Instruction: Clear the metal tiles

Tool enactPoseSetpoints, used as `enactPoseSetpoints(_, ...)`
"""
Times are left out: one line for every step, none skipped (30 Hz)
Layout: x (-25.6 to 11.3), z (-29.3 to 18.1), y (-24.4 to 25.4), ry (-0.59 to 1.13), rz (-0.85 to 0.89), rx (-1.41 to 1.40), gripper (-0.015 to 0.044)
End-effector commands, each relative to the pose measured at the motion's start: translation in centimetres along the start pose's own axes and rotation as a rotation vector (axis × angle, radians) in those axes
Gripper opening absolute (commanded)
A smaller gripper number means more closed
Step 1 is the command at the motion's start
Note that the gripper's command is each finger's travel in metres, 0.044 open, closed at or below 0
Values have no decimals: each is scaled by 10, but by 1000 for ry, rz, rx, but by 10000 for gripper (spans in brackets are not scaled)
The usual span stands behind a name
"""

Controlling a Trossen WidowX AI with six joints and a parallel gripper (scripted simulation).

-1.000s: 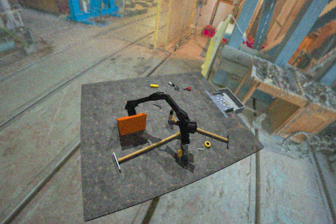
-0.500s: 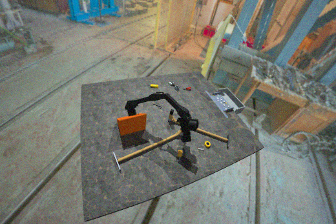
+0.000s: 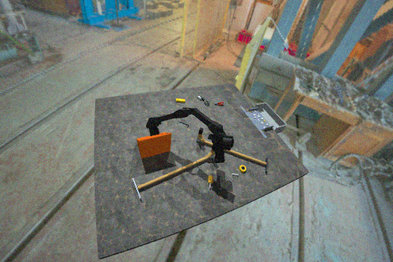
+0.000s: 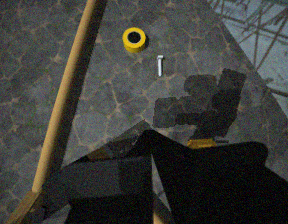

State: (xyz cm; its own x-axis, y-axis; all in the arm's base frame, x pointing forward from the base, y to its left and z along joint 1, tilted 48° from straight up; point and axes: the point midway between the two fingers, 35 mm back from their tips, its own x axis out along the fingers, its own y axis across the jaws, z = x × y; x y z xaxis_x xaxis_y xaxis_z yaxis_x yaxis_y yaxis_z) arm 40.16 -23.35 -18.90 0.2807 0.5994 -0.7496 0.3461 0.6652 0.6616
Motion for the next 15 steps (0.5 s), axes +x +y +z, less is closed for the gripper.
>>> enactPoseSetpoints(6,12,25,1,-14,-1,0)
enactPoseSetpoints(8,15,31,1,-17,3,0)
enactPoseSetpoints(10,17,36,1,-19,6,0)
enactPoseSetpoints(12,19,42,1,-21,10,0)
enactPoseSetpoints(14,21,48,1,-23,13,0)
enactPoseSetpoints(16,23,53,1,-25,17,0)
enactPoseSetpoints(18,25,59,1,-26,20,0)
enactPoseSetpoints(20,27,65,1,-28,24,0)
enactPoseSetpoints(22,28,71,1,-29,27,0)
enactPoseSetpoints(24,30,77,1,-31,31,0)
enactPoseSetpoints(26,31,83,0,-32,34,0)
enactPoseSetpoints(28,33,89,0,-33,38,0)
enactPoseSetpoints(30,34,95,0,-34,41,0)
enactPoseSetpoints(32,36,101,0,-35,45,0)
enactPoseSetpoints(33,37,106,-1,-35,47,0)
